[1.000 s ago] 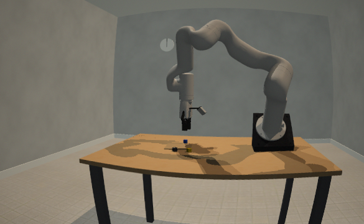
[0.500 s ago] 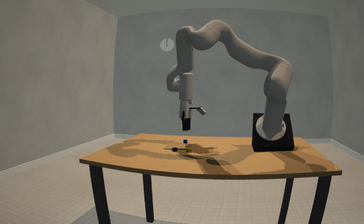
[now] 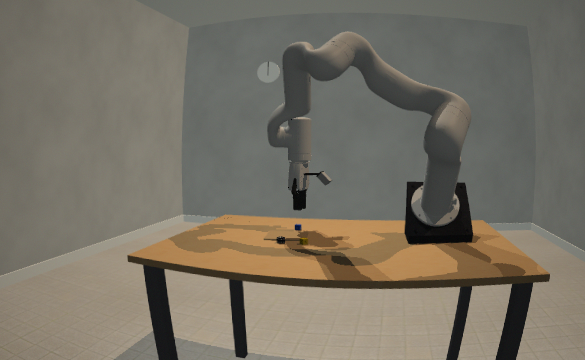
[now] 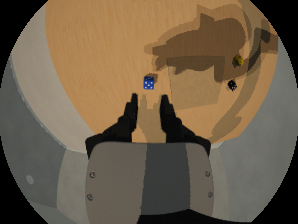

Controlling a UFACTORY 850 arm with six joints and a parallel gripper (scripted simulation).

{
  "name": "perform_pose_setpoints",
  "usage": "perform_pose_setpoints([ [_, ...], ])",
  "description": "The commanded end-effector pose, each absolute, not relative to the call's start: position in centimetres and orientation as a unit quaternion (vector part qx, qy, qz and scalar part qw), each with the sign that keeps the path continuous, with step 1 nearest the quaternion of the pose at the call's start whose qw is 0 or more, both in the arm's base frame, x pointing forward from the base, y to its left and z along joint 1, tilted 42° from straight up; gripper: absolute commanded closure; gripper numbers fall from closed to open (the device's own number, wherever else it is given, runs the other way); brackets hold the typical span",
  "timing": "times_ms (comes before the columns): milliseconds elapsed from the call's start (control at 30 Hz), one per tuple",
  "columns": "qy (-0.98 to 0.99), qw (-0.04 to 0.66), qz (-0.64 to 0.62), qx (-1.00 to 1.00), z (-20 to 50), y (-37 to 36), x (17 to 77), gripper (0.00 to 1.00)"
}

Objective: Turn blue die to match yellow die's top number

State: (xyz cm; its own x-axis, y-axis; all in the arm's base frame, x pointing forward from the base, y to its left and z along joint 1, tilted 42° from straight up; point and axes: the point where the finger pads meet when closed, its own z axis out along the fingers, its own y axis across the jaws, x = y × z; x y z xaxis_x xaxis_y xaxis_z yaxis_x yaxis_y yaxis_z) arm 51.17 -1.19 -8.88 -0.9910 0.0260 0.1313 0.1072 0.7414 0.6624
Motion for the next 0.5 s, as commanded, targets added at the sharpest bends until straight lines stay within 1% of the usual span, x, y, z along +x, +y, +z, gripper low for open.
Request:
perform_pose_setpoints([
  [0,-0.932,0.056,-0.358,-0.036,-8.84,-1.26,51.26,0.64],
  [467,-0.932,0.054,-0.358,-0.032,-9.03,-1.08,51.23,0.64],
])
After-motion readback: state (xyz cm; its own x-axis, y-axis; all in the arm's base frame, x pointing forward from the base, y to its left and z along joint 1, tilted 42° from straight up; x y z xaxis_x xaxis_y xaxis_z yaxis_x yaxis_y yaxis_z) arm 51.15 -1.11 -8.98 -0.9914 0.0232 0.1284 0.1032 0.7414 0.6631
